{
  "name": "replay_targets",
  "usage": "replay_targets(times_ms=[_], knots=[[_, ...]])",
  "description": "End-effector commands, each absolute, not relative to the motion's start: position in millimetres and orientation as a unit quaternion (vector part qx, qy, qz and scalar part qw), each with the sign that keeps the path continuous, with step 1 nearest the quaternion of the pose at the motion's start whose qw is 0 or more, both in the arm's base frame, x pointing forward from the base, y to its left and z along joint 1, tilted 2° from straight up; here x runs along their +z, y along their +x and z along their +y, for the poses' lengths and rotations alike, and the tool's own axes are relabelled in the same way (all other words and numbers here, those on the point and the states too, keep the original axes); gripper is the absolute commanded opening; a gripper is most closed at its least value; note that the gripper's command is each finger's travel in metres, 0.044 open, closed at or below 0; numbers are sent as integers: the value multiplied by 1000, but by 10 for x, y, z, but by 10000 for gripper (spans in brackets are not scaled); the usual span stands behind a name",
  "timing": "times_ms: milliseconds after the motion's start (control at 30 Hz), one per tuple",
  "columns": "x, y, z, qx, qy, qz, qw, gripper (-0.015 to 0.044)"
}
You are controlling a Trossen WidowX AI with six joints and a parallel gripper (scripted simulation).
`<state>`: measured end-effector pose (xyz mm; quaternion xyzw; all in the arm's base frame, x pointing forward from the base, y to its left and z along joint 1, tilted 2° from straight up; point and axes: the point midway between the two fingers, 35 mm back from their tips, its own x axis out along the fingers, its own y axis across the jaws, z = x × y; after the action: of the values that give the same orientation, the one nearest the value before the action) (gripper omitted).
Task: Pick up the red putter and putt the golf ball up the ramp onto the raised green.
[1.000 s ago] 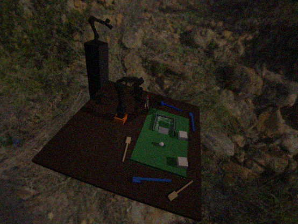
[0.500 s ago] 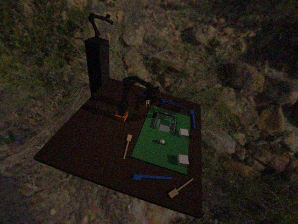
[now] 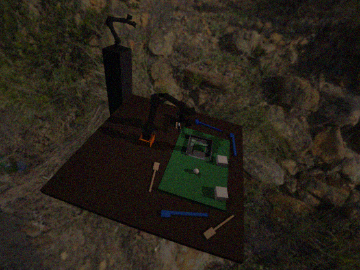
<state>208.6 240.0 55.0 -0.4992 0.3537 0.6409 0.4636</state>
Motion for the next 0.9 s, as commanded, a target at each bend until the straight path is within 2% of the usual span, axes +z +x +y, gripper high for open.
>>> replay_targets(times_ms=[0,867], knots=[[391,2065,2380,642,-495,361,462,440],[-24,2067,2375,642,-495,361,462,440]])
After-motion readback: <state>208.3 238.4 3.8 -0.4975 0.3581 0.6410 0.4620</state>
